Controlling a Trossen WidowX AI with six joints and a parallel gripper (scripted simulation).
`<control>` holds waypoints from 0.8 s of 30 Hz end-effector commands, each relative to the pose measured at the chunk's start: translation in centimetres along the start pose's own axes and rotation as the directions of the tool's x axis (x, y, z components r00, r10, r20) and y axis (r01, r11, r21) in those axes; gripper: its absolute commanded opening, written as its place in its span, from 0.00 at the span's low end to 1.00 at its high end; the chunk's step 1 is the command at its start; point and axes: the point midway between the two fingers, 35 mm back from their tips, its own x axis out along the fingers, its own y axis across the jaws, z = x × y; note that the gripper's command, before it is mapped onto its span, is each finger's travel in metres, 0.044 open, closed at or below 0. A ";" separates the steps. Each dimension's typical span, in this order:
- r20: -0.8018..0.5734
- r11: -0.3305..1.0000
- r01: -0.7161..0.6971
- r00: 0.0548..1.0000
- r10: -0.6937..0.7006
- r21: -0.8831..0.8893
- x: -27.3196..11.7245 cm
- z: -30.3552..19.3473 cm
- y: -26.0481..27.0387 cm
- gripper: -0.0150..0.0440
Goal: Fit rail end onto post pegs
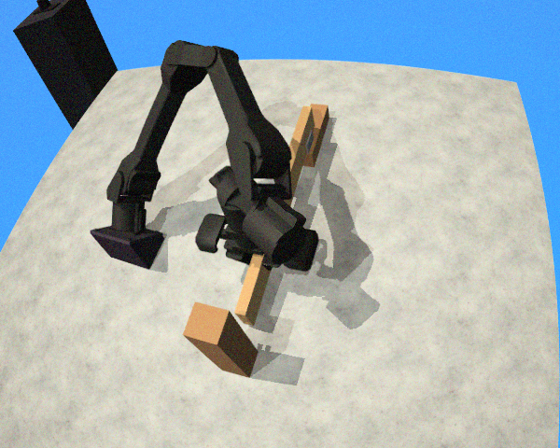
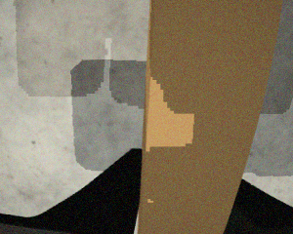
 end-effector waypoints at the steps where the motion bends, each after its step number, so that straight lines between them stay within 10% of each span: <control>1: 0.004 1.000 0.013 1.000 -0.013 -0.001 -0.6 0.0 -0.3 0.25; 24: 0.004 1.000 0.013 1.000 -0.013 0.000 -1.7 0.0 -0.3 0.25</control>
